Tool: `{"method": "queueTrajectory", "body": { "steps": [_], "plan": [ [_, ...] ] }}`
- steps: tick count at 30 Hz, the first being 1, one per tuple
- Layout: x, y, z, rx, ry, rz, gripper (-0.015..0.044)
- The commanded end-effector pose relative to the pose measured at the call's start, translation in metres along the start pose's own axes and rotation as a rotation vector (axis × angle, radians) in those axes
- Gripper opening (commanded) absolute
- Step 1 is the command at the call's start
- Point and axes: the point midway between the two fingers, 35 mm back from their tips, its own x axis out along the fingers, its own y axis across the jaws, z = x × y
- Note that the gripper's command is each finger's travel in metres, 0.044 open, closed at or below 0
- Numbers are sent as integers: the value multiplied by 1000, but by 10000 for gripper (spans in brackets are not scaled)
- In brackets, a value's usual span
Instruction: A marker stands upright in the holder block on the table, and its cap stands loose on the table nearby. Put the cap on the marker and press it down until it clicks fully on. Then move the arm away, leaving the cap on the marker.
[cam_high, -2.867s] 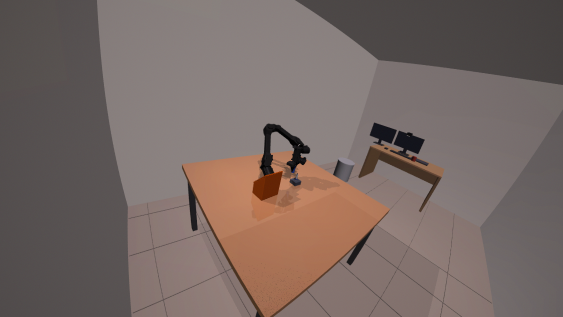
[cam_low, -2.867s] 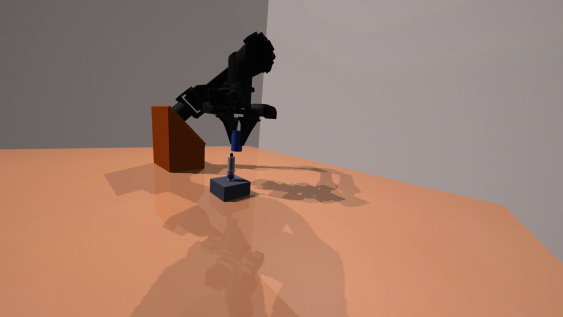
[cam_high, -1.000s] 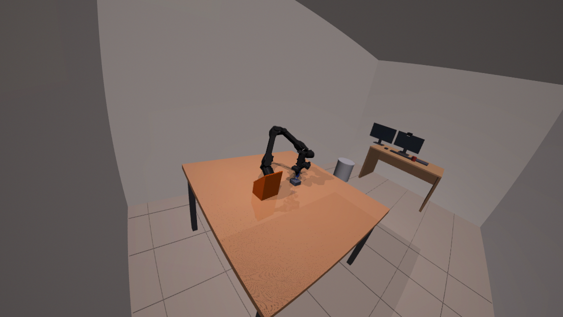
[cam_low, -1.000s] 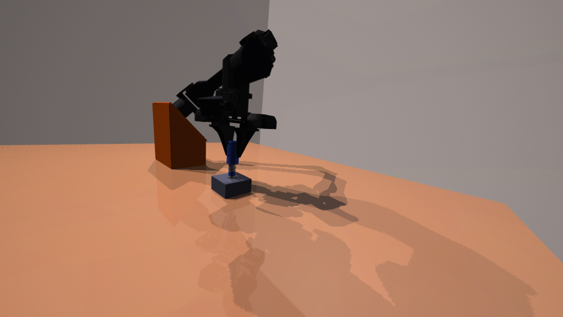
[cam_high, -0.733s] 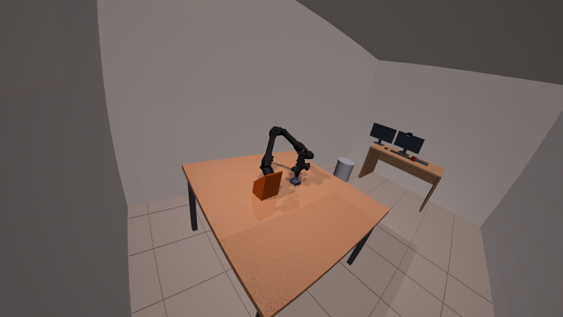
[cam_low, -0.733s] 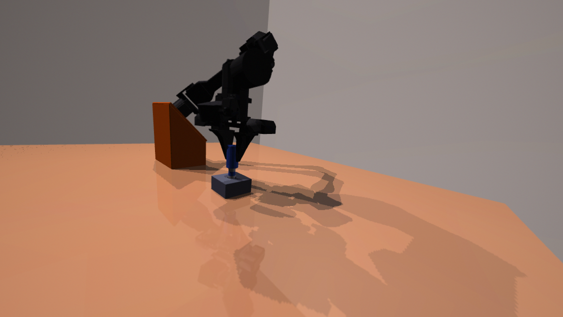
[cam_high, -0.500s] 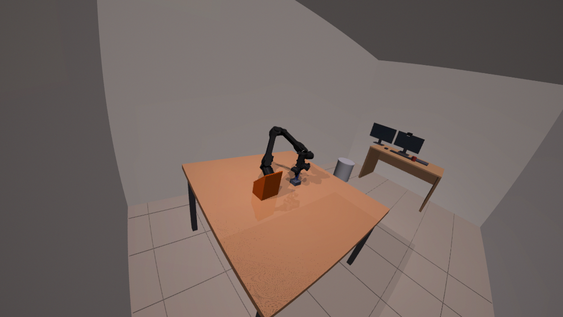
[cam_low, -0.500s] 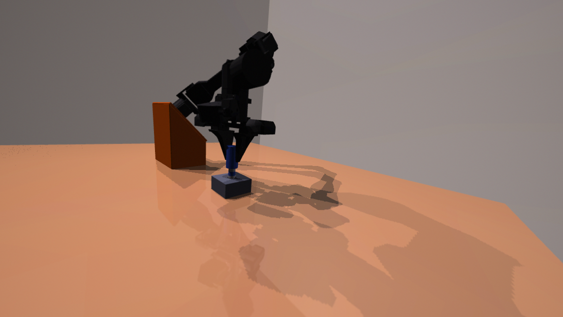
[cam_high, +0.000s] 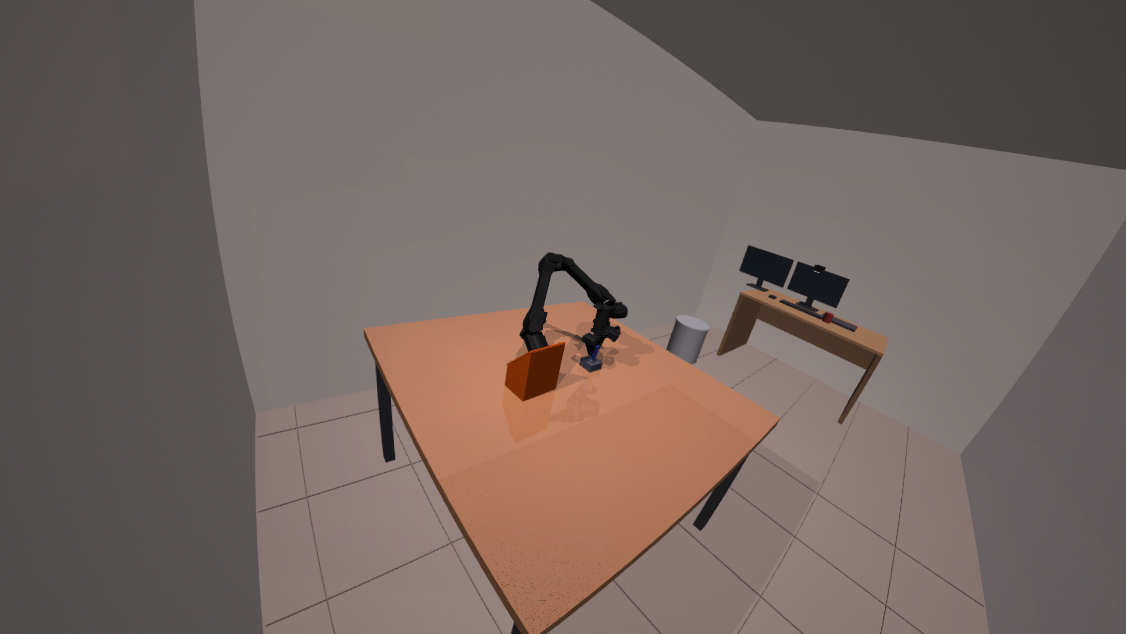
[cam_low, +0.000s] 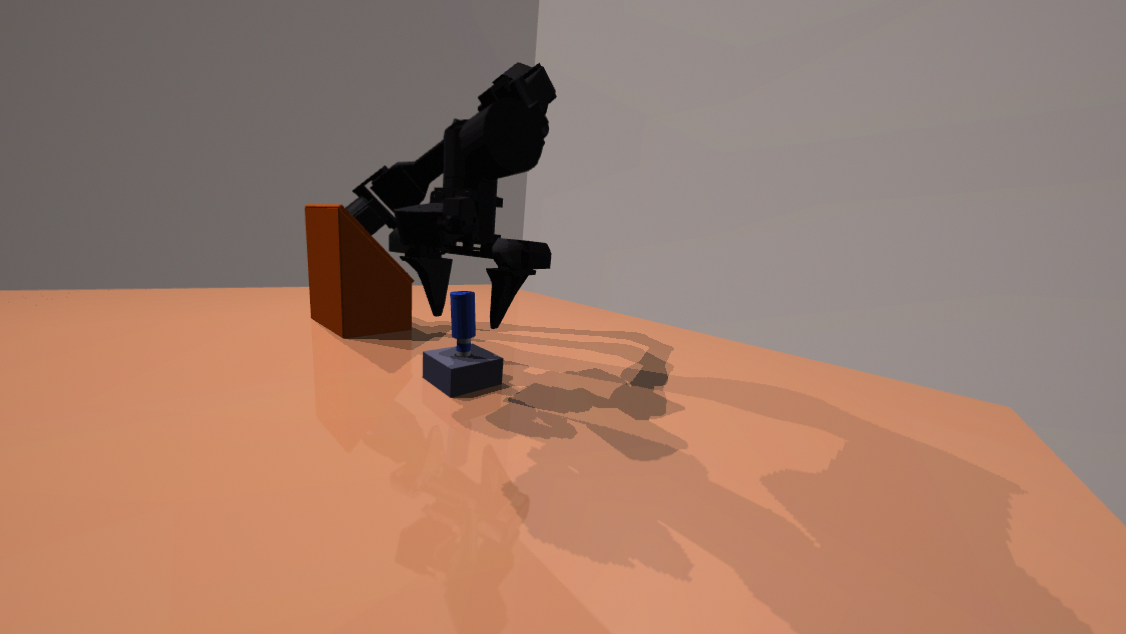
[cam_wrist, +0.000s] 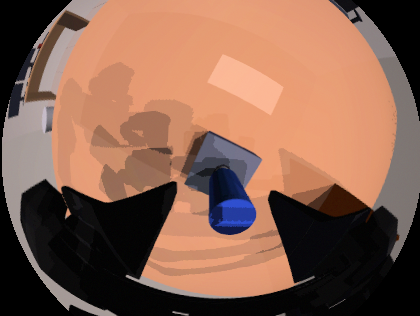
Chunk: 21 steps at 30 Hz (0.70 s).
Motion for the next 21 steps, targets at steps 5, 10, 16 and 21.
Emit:
{"method": "queueTrajectory", "body": {
  "steps": [5,10,16,21],
  "plan": [
    [-63,1,2,0,-4,-1,440],
    [-75,0,1,0,-3,-1,440],
    [-72,-1,2,-454,-2,-1,282],
    [-68,-2,3,-958,0,0,151]
  ]
}}
